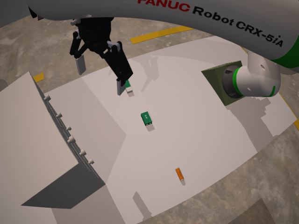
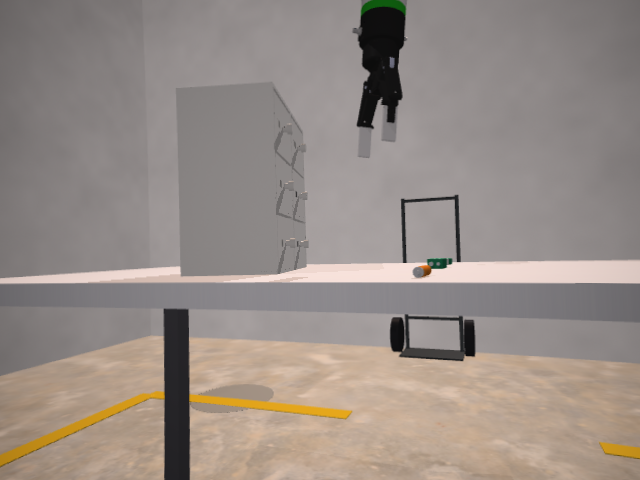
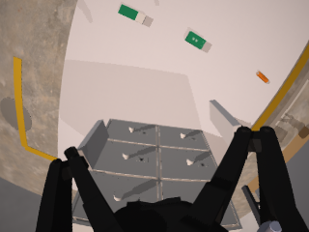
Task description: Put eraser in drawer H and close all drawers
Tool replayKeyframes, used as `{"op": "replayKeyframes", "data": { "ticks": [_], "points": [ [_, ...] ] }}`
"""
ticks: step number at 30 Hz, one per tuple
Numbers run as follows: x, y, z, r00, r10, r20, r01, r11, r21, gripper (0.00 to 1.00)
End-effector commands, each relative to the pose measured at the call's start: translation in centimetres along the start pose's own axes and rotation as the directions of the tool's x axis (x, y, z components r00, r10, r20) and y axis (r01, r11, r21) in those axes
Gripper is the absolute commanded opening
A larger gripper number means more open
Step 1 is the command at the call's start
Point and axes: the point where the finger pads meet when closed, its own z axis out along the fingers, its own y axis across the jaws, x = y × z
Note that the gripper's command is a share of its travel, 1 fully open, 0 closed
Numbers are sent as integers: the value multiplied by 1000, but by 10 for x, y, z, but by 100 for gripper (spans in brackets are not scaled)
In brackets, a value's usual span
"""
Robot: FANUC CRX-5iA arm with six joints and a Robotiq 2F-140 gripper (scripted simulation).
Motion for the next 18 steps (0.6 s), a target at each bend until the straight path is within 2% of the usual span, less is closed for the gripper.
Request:
{"op": "replayKeyframes", "data": {
  "ticks": [1,4,11,13,18],
  "points": [
    [-6,-3,7,962,263,78,-265,964,20,100],
    [-12,-5,14,926,333,179,-342,939,22,100],
    [-28,-12,35,863,304,403,-341,940,23,100],
    [-28,-12,35,863,304,403,-341,940,23,100],
    [-41,-17,50,787,272,553,-341,940,24,100]
  ]
}}
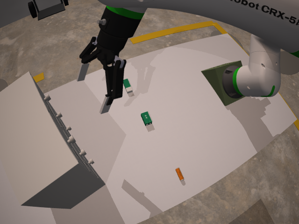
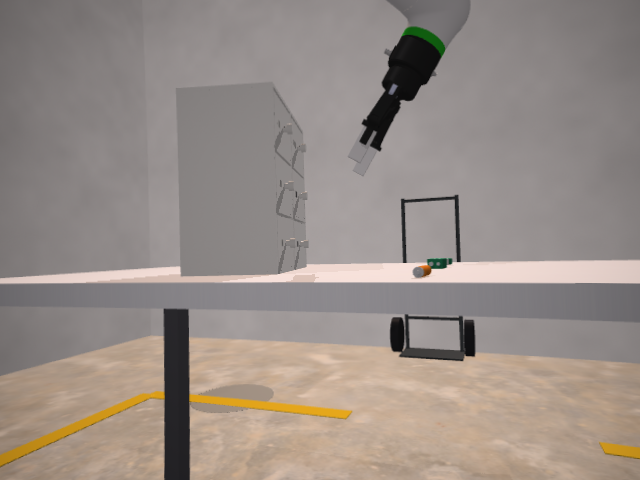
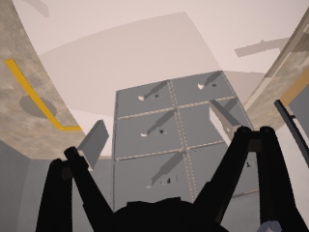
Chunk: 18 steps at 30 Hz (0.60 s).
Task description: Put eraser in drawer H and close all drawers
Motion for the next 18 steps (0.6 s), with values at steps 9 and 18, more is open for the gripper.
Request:
{"op": "replayKeyframes", "data": {
  "ticks": [9,18],
  "points": [
    [-12,1,44,925,-13,380,13,1000,1,100],
    [-16,1,60,863,-12,506,14,1000,1,100]
  ]
}}
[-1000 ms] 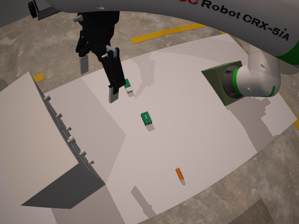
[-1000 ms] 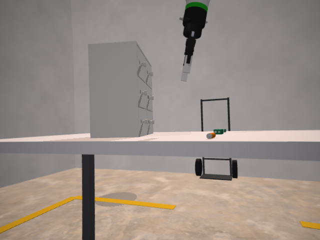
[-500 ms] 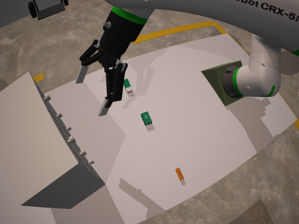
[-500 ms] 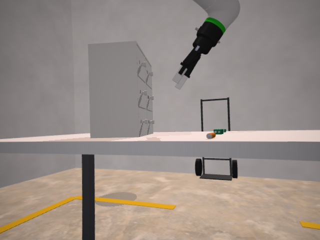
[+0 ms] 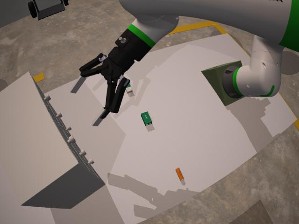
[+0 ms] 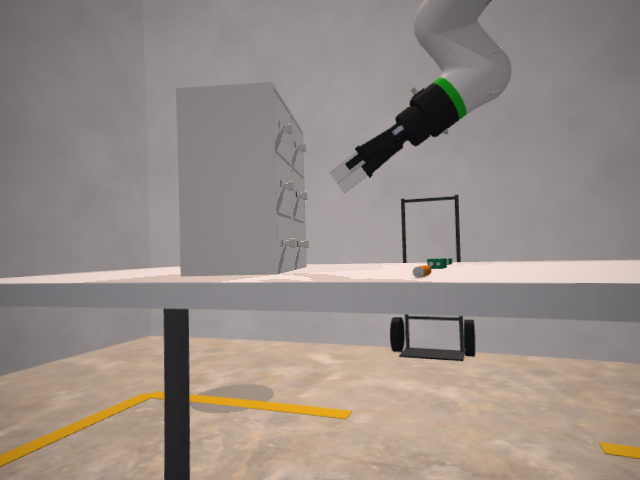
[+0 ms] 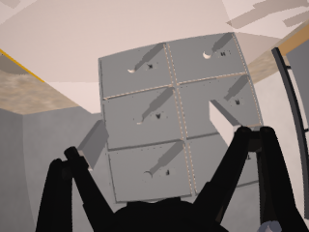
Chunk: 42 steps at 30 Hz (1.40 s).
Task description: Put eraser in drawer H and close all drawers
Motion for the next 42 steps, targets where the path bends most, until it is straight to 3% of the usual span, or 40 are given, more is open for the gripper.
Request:
{"op": "replayKeyframes", "data": {
  "ticks": [1,9,17,32,42],
  "points": [
    [3,2,12,994,-7,108,9,1000,-14,100],
    [5,2,23,979,-6,206,9,1000,-14,100],
    [6,2,28,971,-6,241,9,1000,-14,100],
    [8,2,30,968,-6,251,9,1000,-13,100],
    [35,2,48,968,-6,251,9,1000,-13,100]
  ]
}}
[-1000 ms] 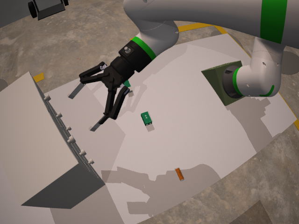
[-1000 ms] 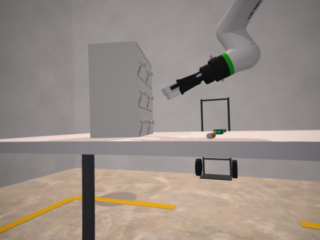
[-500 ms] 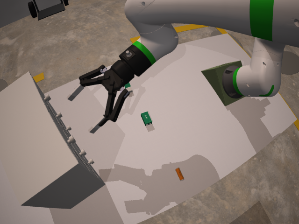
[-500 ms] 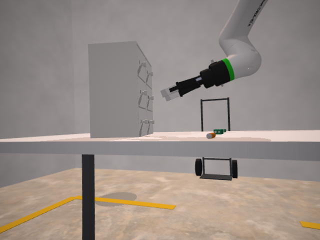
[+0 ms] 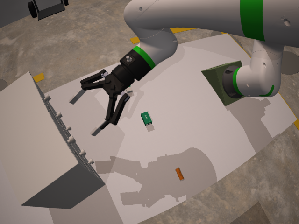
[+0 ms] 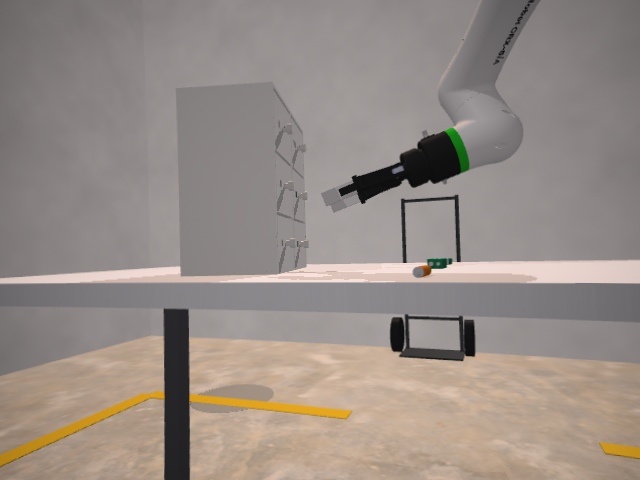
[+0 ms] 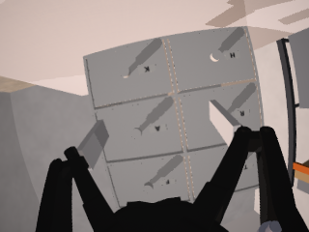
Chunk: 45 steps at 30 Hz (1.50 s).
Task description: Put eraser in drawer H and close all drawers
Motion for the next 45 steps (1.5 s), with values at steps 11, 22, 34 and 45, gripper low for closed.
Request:
{"op": "replayKeyframes", "data": {
  "ticks": [11,22,34,45],
  "points": [
    [52,0,19,1000,-1,1,1,1000,0,100],
    [74,0,27,1000,-1,1,1,1000,0,100],
    [76,0,28,1000,-1,1,1,1000,0,100],
    [76,0,28,1000,-1,1,1,1000,0,100]
  ]
}}
